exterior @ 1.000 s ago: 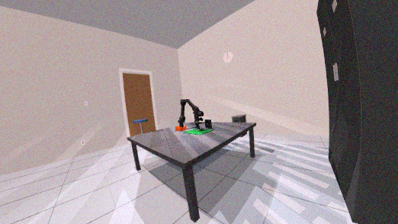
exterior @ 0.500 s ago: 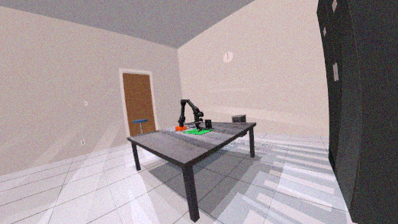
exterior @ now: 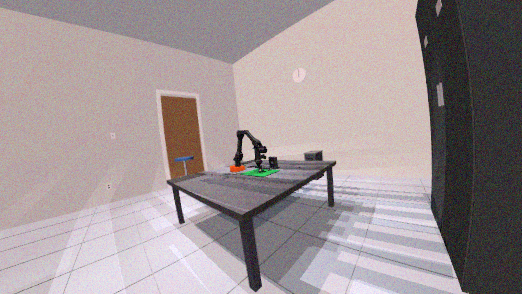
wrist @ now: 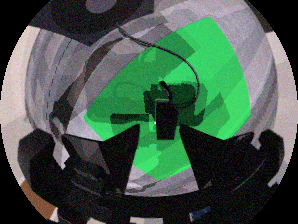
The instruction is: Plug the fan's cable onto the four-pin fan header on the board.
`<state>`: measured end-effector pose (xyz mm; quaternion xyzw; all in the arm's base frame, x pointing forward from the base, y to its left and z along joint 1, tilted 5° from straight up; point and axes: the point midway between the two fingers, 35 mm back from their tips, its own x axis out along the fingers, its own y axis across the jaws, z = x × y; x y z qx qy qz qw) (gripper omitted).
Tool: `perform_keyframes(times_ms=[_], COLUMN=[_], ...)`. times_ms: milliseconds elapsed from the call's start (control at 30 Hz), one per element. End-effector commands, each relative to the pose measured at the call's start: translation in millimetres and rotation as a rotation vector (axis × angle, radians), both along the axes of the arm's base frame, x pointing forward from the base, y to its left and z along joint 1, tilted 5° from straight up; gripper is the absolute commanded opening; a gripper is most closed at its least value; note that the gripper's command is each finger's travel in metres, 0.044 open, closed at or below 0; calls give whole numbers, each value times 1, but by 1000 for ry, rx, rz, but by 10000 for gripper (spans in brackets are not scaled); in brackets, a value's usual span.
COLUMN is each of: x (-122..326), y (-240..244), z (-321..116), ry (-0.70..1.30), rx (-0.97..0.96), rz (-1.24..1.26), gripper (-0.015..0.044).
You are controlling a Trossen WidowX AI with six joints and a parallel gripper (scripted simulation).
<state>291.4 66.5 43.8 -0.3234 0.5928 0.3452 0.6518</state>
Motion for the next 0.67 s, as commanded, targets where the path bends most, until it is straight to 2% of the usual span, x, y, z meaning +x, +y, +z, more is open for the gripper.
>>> perform_keyframes(times_ms=[0,233,467,633], x=[1,-1,-58,-74], y=[-2,-5,-84,-97], z=[44,47,38,34], ry=[-26,-25,-20,-20], rx=[1,0,-7,-8], rz=[-2,-2,-2,-2], gripper=[260,260,260,260])
